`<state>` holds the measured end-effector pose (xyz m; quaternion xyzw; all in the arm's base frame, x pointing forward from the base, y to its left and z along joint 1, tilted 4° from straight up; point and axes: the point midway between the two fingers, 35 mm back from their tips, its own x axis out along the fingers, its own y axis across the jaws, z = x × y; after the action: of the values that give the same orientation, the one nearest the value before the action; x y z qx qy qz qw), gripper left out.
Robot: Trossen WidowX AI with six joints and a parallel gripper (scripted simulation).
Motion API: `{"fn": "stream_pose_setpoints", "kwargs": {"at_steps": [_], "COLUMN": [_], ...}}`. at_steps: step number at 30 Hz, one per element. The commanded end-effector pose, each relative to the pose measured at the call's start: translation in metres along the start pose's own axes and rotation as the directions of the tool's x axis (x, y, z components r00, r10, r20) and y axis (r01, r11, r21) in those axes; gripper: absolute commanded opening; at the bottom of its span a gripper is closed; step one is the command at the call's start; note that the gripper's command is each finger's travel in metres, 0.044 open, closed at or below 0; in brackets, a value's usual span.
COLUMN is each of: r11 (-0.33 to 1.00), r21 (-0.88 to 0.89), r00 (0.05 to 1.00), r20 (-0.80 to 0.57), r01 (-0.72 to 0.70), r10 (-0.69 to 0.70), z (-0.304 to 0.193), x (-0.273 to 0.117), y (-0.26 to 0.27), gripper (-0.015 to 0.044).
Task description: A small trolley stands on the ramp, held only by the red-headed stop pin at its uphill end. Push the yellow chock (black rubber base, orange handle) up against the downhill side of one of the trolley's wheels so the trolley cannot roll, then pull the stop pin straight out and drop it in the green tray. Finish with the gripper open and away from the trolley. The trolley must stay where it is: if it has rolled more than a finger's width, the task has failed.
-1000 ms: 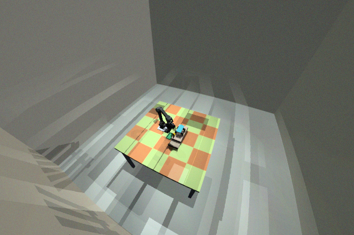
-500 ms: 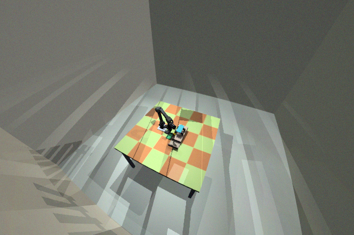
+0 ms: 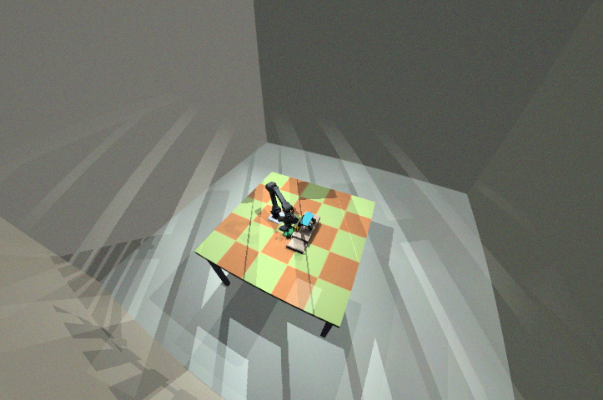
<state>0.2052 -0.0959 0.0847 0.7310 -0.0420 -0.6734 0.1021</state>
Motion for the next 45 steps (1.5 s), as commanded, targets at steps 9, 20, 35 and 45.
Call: {"fn": "stream_pose_setpoints", "kwargs": {"at_steps": [9, 20, 35, 45], "r11": [1.0, 1.0, 1.0, 1.0], "r21": [-0.006, -0.006, -0.006, -0.006], "r00": [1.0, 1.0, 1.0, 1.0], "r20": [0.001, 0.001, 0.001, 0.001], "r01": [-0.004, -0.003, -0.002, -0.001], "r10": [0.004, 0.003, 0.002, 0.001], "z": [0.0, 0.0, 0.0, 0.0], "x": [0.002, 0.004, 0.007, 0.009], "y": [-0.006, -0.015, -0.025, -0.032], "gripper": [0.019, 0.019, 0.019, 0.019]}}
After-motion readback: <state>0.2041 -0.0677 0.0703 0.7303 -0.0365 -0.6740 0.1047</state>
